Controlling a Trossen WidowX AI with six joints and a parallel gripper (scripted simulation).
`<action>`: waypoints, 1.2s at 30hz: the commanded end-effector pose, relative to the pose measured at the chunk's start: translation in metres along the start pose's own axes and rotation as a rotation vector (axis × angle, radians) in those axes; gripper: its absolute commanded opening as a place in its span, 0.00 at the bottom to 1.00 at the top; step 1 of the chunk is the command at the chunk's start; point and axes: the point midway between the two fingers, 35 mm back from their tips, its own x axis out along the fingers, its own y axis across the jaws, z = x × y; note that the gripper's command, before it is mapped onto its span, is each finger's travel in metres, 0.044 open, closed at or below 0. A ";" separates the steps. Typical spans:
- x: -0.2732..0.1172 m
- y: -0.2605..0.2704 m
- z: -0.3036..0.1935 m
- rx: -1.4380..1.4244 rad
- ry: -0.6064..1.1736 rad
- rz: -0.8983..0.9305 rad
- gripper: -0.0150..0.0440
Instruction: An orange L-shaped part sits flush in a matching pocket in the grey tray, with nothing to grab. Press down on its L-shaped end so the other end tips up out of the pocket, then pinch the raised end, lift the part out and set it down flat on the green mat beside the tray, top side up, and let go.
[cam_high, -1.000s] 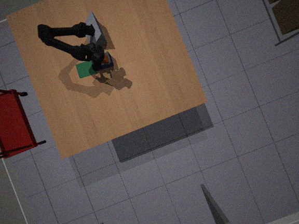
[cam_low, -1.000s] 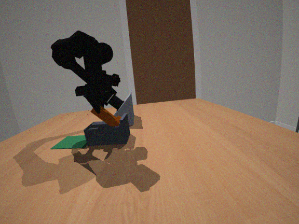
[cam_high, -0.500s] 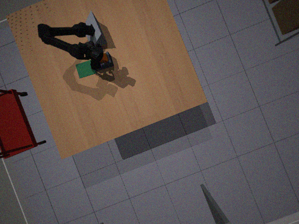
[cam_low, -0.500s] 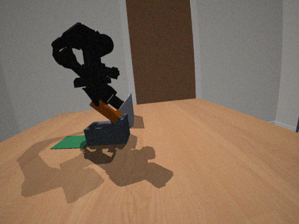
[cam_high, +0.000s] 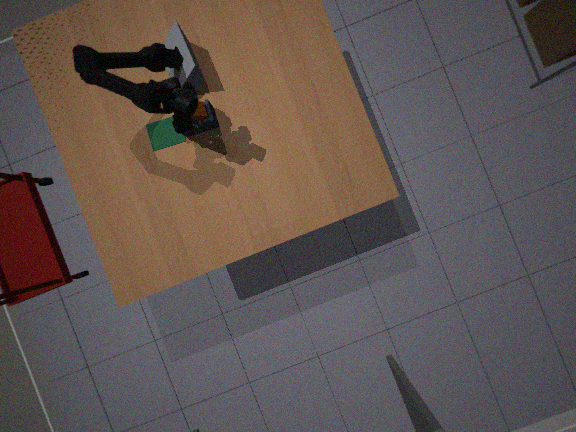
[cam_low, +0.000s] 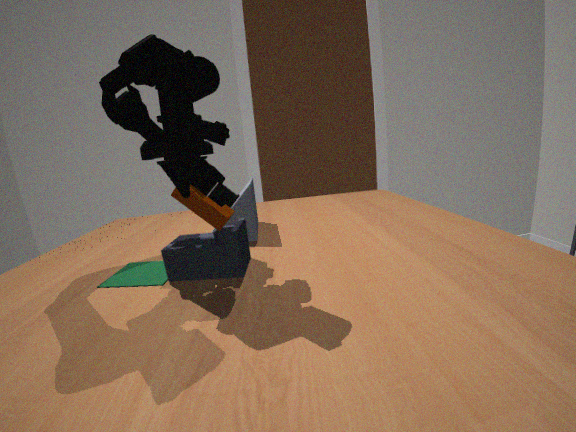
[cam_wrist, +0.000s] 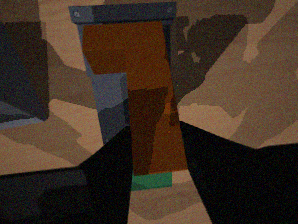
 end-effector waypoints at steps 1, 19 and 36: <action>-0.003 -0.001 -0.004 0.005 -0.005 0.000 0.25; 0.002 0.005 -0.088 0.004 -0.001 0.001 0.25; 0.002 0.015 -0.165 0.004 -0.008 -0.021 0.25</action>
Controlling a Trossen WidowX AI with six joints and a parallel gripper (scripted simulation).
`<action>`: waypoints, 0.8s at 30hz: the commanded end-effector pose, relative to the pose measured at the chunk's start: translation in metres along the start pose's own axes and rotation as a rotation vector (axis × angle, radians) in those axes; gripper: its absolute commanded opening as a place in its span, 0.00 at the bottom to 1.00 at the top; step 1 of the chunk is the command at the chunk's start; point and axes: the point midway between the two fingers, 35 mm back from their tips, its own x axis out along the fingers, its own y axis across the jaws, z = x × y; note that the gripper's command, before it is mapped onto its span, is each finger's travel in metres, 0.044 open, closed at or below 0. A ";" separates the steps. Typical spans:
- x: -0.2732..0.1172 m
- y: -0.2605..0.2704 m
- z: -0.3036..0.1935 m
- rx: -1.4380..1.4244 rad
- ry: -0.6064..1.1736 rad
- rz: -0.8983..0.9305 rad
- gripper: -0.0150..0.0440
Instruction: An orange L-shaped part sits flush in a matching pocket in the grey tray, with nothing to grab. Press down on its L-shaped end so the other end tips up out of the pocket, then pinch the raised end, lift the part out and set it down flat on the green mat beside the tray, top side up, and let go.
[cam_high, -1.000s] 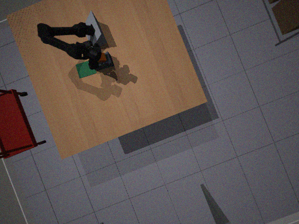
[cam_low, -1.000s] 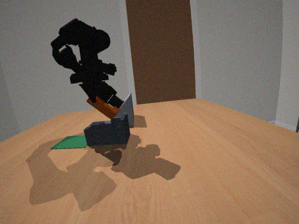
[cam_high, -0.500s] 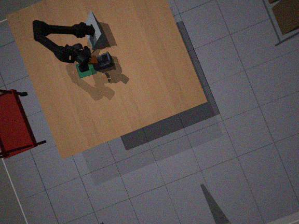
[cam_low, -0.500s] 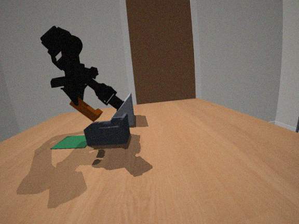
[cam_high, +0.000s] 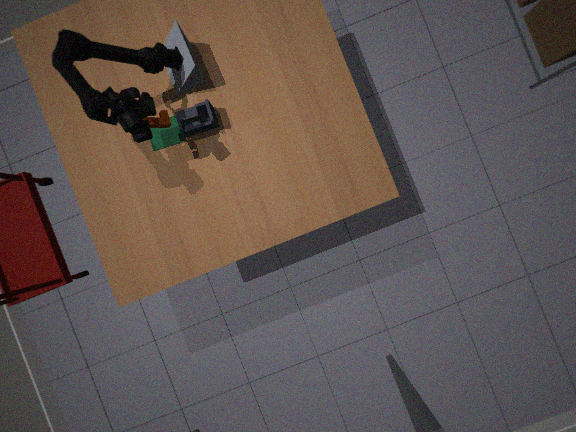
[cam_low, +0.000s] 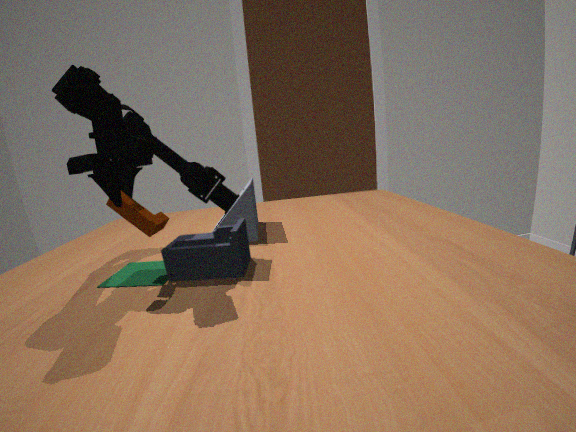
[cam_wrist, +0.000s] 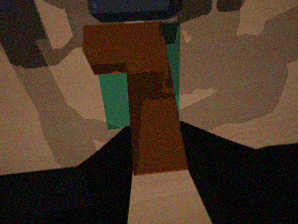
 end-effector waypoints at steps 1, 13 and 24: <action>-0.002 0.002 -0.016 0.001 -0.002 -0.014 0.25; 0.007 0.001 -0.016 0.002 0.002 -0.005 0.25; 0.024 0.001 -0.016 0.002 0.006 0.004 0.25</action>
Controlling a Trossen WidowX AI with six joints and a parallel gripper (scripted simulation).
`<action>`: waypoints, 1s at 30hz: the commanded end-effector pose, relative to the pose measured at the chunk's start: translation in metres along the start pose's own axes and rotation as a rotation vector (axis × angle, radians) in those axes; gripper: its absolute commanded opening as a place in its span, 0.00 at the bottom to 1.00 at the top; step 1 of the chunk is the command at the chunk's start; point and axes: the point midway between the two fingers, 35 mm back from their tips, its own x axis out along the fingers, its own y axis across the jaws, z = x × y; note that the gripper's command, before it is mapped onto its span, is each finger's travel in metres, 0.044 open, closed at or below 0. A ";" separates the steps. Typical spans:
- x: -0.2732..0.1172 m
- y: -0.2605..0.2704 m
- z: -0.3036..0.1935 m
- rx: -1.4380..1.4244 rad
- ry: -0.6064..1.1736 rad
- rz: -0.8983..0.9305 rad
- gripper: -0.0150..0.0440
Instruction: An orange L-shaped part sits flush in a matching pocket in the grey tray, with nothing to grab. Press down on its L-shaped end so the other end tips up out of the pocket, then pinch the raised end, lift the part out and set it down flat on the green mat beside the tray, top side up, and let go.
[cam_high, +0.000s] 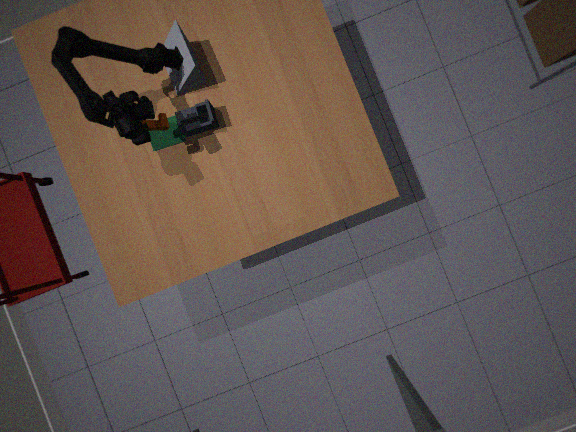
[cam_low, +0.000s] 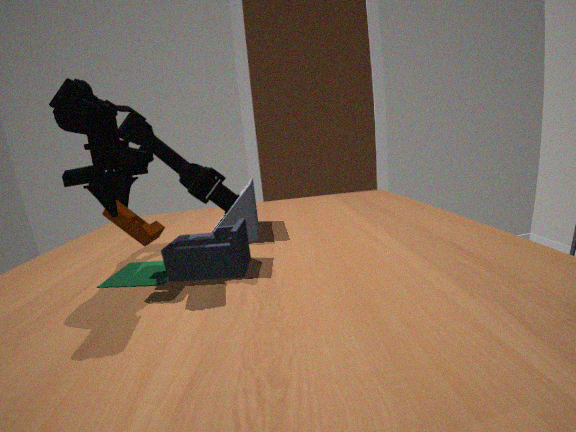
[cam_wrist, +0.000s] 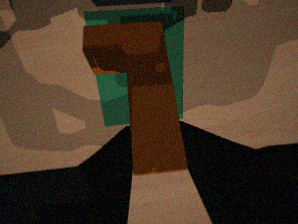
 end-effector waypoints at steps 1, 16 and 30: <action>0.007 0.001 0.000 -0.003 0.004 0.002 0.25; 0.030 0.001 -0.001 -0.002 0.006 0.004 0.25; 0.051 0.001 -0.001 -0.002 0.007 0.004 0.25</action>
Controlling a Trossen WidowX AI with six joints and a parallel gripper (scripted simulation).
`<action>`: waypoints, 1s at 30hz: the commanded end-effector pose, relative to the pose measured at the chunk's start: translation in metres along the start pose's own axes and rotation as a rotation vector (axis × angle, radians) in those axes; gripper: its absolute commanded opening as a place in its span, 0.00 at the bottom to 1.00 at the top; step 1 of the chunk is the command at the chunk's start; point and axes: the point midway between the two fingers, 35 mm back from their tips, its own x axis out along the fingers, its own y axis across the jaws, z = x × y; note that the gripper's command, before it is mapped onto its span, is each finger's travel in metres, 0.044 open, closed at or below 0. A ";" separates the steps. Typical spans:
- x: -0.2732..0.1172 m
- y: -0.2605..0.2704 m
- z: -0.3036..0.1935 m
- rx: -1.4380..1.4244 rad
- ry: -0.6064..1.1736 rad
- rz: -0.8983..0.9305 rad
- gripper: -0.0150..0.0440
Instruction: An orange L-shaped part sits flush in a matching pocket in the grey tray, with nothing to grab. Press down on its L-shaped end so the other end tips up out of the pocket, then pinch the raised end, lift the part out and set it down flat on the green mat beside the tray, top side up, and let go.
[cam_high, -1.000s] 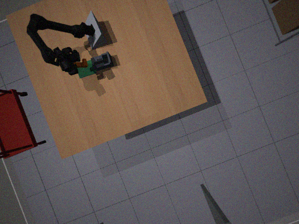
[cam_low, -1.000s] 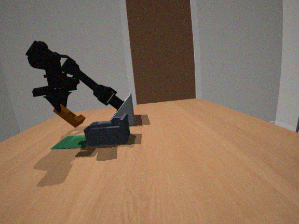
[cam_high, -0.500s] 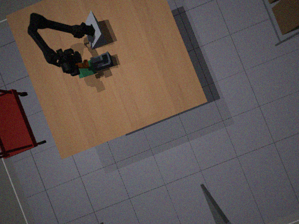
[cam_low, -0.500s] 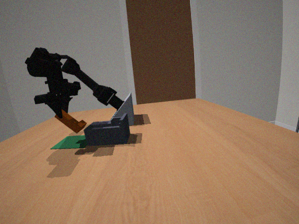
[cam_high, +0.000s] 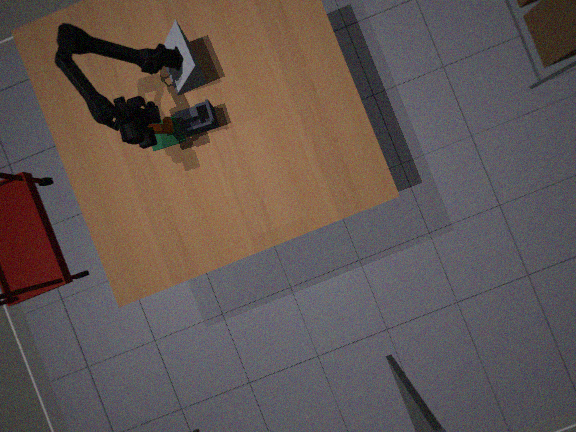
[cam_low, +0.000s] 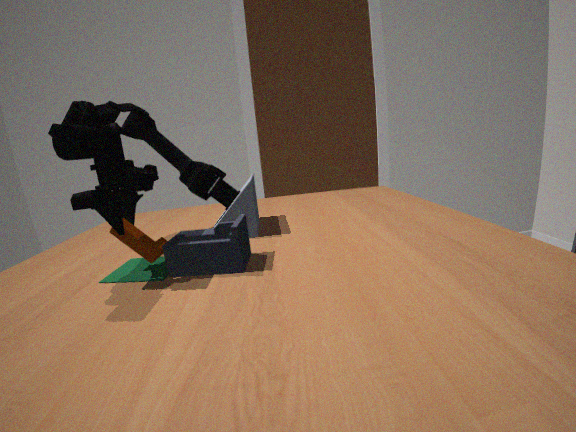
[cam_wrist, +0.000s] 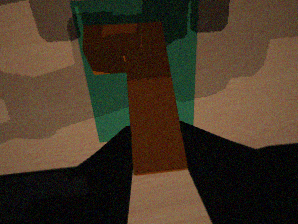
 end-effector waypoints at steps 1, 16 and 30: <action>0.007 0.002 0.000 -0.003 0.002 0.000 0.25; 0.015 0.002 0.000 -0.003 0.003 -0.001 0.25; 0.007 0.000 0.000 -0.003 0.001 -0.005 0.74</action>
